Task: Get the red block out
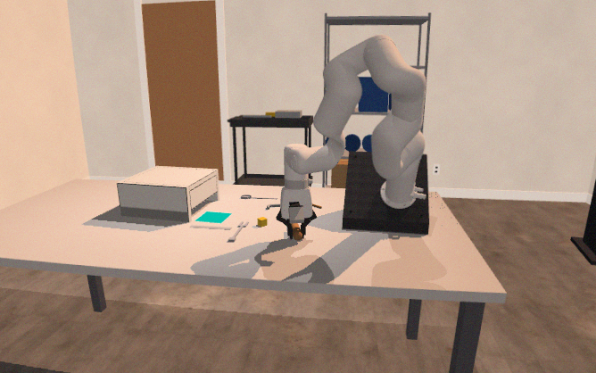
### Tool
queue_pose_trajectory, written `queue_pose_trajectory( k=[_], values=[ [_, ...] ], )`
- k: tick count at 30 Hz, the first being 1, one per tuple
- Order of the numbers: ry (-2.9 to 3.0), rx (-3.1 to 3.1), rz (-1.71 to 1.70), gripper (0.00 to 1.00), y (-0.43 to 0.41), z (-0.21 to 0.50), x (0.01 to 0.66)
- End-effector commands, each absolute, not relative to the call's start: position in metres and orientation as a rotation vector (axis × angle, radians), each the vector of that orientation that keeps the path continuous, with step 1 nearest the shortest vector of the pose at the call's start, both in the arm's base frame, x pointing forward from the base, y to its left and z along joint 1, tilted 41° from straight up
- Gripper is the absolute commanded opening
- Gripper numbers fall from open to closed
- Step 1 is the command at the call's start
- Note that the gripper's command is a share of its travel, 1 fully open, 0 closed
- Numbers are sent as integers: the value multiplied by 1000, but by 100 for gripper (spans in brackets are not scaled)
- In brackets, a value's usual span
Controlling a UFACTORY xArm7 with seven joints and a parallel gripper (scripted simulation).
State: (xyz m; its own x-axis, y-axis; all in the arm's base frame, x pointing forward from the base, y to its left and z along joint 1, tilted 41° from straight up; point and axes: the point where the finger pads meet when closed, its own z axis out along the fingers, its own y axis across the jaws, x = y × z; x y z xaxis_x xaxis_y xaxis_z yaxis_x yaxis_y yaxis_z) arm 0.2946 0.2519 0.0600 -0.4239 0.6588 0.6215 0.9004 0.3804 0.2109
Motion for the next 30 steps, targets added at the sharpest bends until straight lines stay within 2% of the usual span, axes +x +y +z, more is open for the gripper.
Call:
queue_pose_trajectory(
  k=[1, 30],
  values=[
    [-2208, -1347, -745, 0, 251, 60, 296],
    [-2260, -1282, -768, 0, 241, 51, 300]
  ],
)
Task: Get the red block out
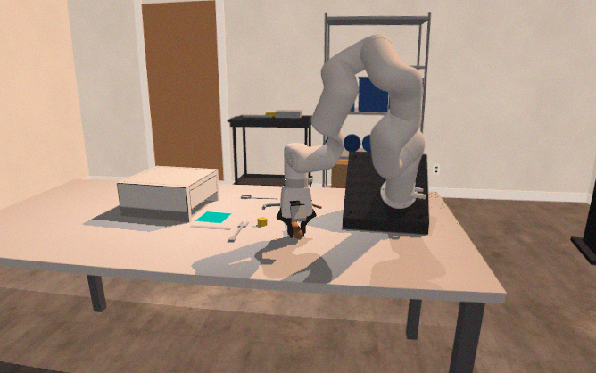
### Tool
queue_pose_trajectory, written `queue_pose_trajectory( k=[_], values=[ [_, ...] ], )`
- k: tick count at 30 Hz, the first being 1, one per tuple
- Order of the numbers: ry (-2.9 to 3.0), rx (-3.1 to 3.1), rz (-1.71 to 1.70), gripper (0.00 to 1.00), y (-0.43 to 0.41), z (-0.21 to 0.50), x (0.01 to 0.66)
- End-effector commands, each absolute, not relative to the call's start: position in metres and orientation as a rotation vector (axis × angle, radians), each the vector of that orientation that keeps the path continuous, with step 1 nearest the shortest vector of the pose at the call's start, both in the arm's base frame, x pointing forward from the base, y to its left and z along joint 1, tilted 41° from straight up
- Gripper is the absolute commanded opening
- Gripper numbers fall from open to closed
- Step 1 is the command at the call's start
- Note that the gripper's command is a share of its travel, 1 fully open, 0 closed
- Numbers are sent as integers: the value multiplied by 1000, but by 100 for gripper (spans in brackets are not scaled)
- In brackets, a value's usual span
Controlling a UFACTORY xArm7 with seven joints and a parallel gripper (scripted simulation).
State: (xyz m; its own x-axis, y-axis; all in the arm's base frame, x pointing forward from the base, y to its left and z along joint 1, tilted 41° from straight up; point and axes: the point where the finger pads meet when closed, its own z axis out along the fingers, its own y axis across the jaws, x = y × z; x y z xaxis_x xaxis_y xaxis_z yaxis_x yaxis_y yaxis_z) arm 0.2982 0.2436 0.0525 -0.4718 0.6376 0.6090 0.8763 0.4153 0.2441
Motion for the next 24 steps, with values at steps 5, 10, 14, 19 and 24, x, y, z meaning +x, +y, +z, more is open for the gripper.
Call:
queue_pose_trajectory(
  k=[5, 10, 14, 19, 24],
  values=[
    [-2283, -1252, -778, 0, 237, 47, 302],
    [-2310, -1216, -790, 0, 231, 42, 305],
    [-2322, -1199, -795, 0, 229, 40, 306],
    [-2355, -1154, -809, 0, 223, 34, 308],
    [-2391, -1101, -825, 0, 215, 28, 312]
  ],
)
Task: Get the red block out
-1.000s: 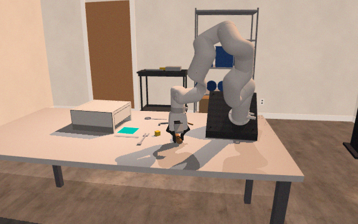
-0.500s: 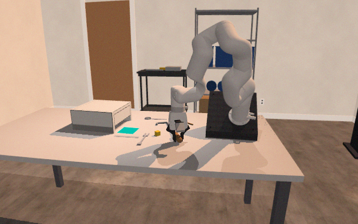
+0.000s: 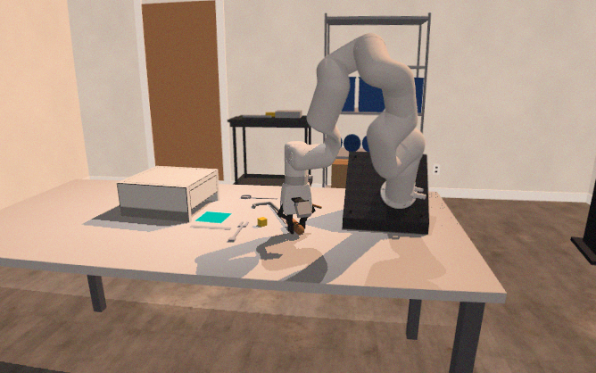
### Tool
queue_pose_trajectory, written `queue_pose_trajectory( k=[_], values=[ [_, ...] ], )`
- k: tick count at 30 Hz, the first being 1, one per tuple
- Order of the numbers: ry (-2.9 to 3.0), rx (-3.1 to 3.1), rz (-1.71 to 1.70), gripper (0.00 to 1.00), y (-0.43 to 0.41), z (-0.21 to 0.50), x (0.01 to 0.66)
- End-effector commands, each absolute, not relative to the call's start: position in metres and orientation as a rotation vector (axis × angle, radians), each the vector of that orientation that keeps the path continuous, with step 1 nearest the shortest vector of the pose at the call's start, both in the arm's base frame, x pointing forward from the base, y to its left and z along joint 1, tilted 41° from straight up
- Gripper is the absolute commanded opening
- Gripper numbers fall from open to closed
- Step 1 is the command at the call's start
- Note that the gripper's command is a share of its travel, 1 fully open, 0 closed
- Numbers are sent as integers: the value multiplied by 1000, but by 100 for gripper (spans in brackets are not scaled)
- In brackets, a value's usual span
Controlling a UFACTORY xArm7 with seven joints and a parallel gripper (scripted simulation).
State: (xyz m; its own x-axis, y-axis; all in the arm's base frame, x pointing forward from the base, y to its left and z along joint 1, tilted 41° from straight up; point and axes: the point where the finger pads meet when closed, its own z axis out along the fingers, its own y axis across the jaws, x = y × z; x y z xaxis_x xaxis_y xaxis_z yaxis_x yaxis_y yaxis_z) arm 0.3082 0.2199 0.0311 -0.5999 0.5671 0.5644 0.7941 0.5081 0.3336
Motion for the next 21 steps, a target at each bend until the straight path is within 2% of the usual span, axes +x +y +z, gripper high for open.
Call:
queue_pose_trajectory(
  k=[1, 21],
  values=[
    [-2398, -1090, -829, 0, 214, 26, 312],
    [-2538, -856, -893, 0, 182, -2, 326]
  ],
)
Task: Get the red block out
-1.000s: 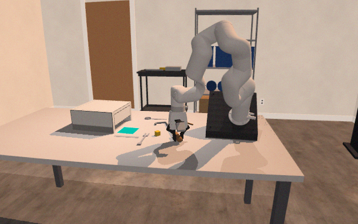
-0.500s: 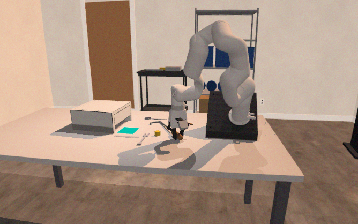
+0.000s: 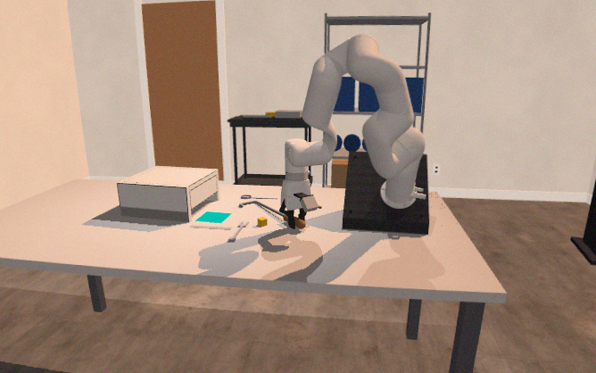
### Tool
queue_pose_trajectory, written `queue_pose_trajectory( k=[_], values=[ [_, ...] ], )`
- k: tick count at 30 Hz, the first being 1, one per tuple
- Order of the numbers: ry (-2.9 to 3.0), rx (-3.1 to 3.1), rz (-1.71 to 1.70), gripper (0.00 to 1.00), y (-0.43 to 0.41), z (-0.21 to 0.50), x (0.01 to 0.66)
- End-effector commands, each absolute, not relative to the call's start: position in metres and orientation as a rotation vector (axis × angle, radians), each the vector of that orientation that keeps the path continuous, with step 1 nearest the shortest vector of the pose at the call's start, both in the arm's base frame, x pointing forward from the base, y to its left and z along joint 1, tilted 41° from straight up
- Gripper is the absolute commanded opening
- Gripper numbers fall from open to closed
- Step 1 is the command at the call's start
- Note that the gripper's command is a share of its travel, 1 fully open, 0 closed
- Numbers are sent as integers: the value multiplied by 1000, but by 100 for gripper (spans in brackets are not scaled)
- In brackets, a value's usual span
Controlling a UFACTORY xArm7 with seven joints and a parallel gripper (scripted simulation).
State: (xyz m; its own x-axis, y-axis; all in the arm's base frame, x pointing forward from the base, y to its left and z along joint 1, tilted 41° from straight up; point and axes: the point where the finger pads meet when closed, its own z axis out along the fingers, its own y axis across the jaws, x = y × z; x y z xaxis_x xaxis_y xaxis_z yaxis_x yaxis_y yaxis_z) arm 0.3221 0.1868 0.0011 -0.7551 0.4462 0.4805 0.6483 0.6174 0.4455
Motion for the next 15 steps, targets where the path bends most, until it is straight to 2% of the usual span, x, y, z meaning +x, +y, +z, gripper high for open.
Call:
queue_pose_trajectory(
  k=[1, 15],
  values=[
    [-2538, -856, -893, 0, 182, -2, 326],
    [-2656, -614, -950, 0, 152, -30, 338]
  ],
)
